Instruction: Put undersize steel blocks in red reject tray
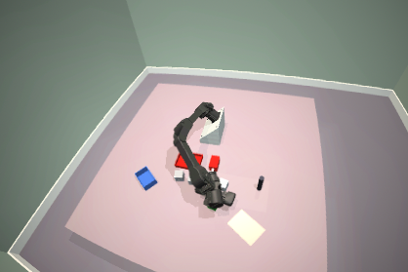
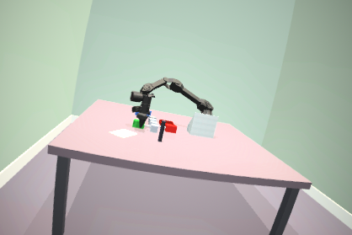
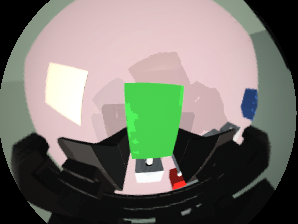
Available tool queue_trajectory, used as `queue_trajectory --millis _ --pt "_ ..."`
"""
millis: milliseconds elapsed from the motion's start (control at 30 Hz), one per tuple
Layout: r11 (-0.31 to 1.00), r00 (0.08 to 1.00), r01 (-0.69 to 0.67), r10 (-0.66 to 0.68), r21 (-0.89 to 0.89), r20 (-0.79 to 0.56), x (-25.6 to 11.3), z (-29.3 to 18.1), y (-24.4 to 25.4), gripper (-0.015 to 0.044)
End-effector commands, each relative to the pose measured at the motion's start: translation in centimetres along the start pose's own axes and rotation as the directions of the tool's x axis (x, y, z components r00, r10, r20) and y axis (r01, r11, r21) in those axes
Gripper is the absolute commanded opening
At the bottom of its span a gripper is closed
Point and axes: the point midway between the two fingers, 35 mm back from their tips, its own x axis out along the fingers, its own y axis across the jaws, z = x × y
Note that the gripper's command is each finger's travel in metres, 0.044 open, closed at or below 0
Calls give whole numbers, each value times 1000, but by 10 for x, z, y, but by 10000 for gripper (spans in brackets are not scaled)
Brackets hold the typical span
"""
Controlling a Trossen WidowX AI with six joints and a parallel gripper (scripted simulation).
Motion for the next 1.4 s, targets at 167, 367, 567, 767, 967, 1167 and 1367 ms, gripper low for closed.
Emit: queue_trajectory --millis 167,367,567,767,967,1167,1367 --pt "1000 1000 -1 1 2 1 -1 2 0 0" --pt "1000 1000 -1 1 1 -12 -2 10 1 0" --pt "1000 1000 -1 1 0 -12 -2 10 1 0" --pt "1000 1000 -1 1 0 -7 -2 8 1 0" --pt "1000 1000 -1 1 0 -2 -3 5 1 0" --pt "1000 1000 -1 1 0 3 -3 3 2 0" --pt "1000 1000 -1 1 0 8 -3 0 2 0"
